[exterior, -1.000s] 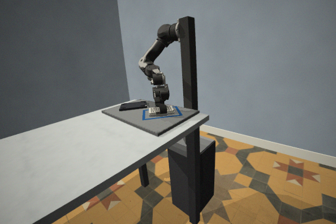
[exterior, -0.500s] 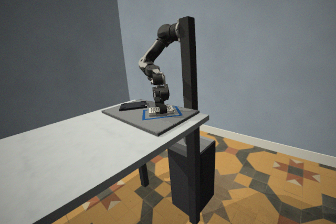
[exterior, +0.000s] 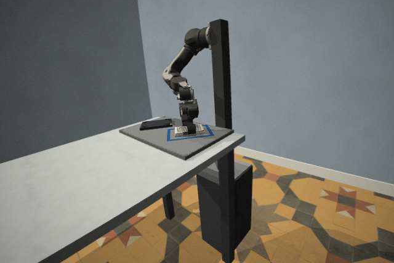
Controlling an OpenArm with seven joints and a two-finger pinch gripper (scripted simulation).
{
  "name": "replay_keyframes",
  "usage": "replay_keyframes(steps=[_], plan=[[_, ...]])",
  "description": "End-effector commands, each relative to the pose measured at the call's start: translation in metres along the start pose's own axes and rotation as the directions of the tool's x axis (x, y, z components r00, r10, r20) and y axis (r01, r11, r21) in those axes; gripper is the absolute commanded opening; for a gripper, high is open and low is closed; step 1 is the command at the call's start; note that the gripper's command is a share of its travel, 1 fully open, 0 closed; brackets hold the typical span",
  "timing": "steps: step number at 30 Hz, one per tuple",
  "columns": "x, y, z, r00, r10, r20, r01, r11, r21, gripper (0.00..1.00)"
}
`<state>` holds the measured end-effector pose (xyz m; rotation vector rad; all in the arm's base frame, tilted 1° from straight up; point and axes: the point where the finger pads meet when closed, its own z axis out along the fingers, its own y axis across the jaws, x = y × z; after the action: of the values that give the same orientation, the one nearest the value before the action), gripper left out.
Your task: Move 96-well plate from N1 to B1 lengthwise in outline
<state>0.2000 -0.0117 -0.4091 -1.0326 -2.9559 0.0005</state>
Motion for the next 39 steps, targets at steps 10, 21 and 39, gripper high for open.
replay_keyframes(steps=[10,21,39], plan=[[-0.0001,0.0025,0.0010,1.000,-0.005,0.001,0.005,1.000,-0.010,0.00],[-0.0001,0.0026,0.0015,1.000,-0.006,0.001,0.006,1.000,-0.011,0.00],[-0.0007,0.0017,0.0011,1.000,-0.002,0.002,0.002,1.000,-0.006,0.50]])
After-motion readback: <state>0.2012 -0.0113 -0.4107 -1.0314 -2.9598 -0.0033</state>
